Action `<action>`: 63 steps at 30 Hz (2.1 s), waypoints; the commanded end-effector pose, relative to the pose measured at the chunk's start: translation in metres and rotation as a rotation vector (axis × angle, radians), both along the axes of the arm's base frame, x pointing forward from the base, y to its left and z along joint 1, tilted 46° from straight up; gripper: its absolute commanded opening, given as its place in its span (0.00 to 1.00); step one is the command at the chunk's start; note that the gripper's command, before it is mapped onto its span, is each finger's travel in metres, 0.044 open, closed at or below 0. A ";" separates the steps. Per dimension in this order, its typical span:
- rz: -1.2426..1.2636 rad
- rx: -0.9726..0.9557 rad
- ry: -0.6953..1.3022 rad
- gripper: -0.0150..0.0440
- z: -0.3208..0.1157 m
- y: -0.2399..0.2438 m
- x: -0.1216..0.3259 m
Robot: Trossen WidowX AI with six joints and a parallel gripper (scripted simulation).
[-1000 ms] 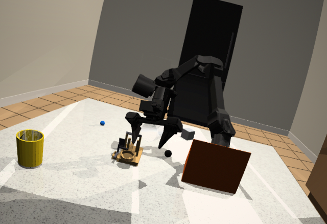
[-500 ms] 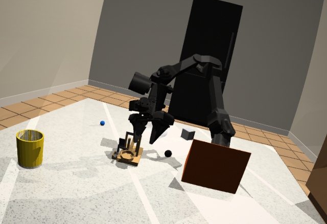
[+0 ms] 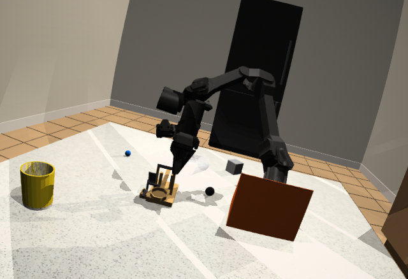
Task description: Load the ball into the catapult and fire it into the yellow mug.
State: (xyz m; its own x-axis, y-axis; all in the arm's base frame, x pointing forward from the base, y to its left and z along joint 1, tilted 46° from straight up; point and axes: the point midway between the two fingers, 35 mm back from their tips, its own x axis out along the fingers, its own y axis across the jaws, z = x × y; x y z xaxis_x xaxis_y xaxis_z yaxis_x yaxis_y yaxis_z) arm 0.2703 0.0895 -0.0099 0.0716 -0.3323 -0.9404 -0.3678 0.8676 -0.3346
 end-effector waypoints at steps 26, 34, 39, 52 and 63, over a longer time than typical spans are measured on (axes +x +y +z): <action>-0.855 -0.144 -0.458 1.00 0.044 -0.034 0.033; -1.076 -0.165 -0.621 1.00 0.058 -0.044 0.041; -1.208 -0.170 -0.730 1.00 0.067 -0.050 0.046; -1.446 -0.163 -0.950 1.00 0.085 -0.061 0.055; -1.445 -0.163 -0.952 1.00 0.052 -0.095 0.061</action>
